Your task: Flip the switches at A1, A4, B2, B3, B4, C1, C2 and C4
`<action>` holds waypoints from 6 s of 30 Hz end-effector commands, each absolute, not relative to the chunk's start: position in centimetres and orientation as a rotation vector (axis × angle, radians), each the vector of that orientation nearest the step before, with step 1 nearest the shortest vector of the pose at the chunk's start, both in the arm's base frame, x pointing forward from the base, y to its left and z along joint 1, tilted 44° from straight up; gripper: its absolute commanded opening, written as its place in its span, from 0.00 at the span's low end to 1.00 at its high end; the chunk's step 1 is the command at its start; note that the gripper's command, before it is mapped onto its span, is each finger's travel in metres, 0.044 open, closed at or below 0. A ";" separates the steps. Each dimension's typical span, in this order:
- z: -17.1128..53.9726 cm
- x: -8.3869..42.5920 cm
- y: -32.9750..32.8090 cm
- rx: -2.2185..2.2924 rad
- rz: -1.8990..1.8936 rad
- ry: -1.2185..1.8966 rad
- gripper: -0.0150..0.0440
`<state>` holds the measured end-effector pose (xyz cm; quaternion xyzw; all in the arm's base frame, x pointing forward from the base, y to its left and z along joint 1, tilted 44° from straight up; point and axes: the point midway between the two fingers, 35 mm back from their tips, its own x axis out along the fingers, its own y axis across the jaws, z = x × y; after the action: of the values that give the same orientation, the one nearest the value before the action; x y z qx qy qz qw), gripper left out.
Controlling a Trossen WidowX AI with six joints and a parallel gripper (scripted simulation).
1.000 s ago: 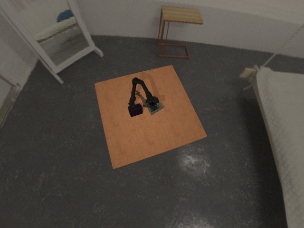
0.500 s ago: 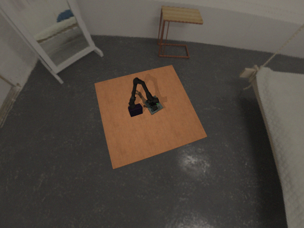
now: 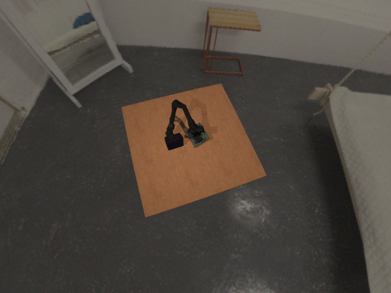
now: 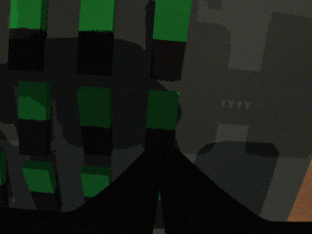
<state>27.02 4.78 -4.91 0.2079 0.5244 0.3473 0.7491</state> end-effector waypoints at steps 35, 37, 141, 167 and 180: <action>-5.2 26.9 5.1 0.462 0.761 1.151 0.25; -5.2 26.9 5.1 0.462 0.761 1.151 0.25; -0.3 20.5 10.6 0.467 0.763 1.155 0.25; -0.4 20.5 10.7 0.467 0.763 1.155 0.25; -0.5 20.5 10.9 0.467 0.763 1.155 0.25</action>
<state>20.62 10.80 -0.34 0.2126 0.5242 0.3501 0.7467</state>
